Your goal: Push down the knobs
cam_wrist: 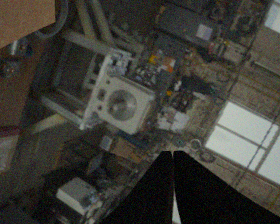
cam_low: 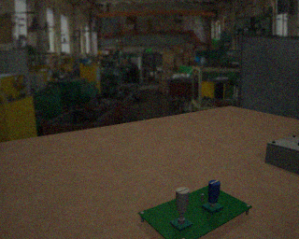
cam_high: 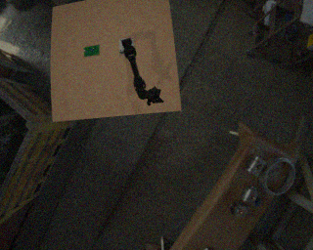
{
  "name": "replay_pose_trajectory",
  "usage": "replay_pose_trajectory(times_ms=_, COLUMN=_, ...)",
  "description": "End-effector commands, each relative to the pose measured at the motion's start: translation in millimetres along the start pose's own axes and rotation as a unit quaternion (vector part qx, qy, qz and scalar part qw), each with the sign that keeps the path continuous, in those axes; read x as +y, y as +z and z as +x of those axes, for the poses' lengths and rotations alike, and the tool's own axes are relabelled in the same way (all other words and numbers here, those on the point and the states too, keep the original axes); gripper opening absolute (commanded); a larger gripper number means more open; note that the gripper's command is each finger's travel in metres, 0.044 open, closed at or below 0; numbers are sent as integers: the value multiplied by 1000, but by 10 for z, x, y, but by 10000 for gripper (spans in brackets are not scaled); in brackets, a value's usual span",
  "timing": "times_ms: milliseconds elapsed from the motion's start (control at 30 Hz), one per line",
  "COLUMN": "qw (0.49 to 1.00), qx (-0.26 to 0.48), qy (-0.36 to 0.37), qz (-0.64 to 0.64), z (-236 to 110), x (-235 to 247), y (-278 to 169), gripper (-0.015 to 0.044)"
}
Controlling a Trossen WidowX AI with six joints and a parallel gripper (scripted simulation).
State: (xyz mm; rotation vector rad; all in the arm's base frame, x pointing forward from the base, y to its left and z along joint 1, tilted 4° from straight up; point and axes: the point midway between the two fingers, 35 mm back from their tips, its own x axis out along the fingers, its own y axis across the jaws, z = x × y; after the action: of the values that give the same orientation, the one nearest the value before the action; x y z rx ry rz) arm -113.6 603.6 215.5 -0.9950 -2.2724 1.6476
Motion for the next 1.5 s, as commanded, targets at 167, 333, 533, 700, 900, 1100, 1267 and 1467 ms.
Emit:
replay_pose_trajectory(times_ms=167, qw=993, qx=66, qy=54, qz=80, z=-578, x=379, y=-385, gripper=0)
replay_pose_trajectory(times_ms=333, qw=985, qx=94, qy=73, qz=123, z=-901, x=556, y=-522, gripper=0)
replay_pose_trajectory(times_ms=533, qw=969, qx=129, qy=94, qz=189, z=-1257, x=775, y=-649, gripper=0)
replay_pose_trajectory(times_ms=700, qw=944, qx=168, qy=115, qz=258, z=-1604, x=1002, y=-749, gripper=0)
replay_pose_trajectory(times_ms=900, qw=906, qx=216, qy=134, qz=338, z=-2034, x=1250, y=-828, gripper=0)
replay_pose_trajectory(times_ms=1100, qw=859, qx=264, qy=146, qz=414, z=-2471, x=1480, y=-860, gripper=0)
replay_pose_trajectory(times_ms=1267, qw=813, qx=303, qy=153, qz=473, z=-2837, x=1662, y=-851, gripper=0)
replay_pose_trajectory(times_ms=1467, qw=750, qx=351, qy=156, qz=539, z=-3284, x=1866, y=-798, gripper=0)
